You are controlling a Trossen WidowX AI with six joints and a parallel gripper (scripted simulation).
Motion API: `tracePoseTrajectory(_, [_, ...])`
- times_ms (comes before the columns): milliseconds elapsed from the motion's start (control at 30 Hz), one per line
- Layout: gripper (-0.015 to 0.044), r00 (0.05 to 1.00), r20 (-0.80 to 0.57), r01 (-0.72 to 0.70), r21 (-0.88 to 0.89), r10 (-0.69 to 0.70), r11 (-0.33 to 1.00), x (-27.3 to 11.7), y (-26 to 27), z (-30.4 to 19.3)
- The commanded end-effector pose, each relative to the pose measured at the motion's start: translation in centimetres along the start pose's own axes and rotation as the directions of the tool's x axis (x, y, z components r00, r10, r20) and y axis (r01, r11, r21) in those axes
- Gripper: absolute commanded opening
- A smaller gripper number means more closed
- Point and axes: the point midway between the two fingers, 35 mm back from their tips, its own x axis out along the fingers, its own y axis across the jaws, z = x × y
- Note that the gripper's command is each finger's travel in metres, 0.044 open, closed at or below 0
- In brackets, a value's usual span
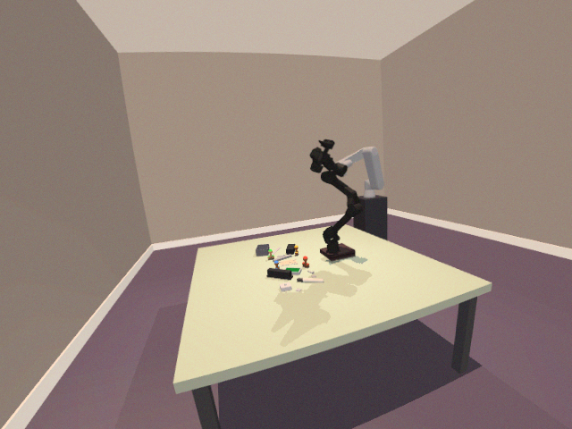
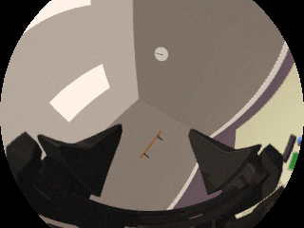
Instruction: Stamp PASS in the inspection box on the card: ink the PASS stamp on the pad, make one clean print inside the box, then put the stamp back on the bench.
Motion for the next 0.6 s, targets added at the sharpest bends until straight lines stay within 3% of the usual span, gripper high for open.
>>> tracePoseTrajectory(0, [0.0374,1.0,0.0,-0.001,0.012,0.001,1.0,0.0,0.0,0.1])
tracePoseTrajectory(200, [0.0216,0.997,0.056,-0.073,0.373,0.056,0.925,-0.5,0.7,4.3])
tracePoseTrajectory(333, [0.0214,0.986,0.139,-0.16,0.603,0.095,0.782,-0.9,0.9,8.5])
tracePoseTrajectory(467, [0.0214,0.954,0.275,-0.298,0.832,0.118,0.468,-1.6,0.0,14.8])
tracePoseTrajectory(567, [0.0214,0.918,0.385,-0.397,0.901,0.101,0.176,-2.3,-1.7,19.5])
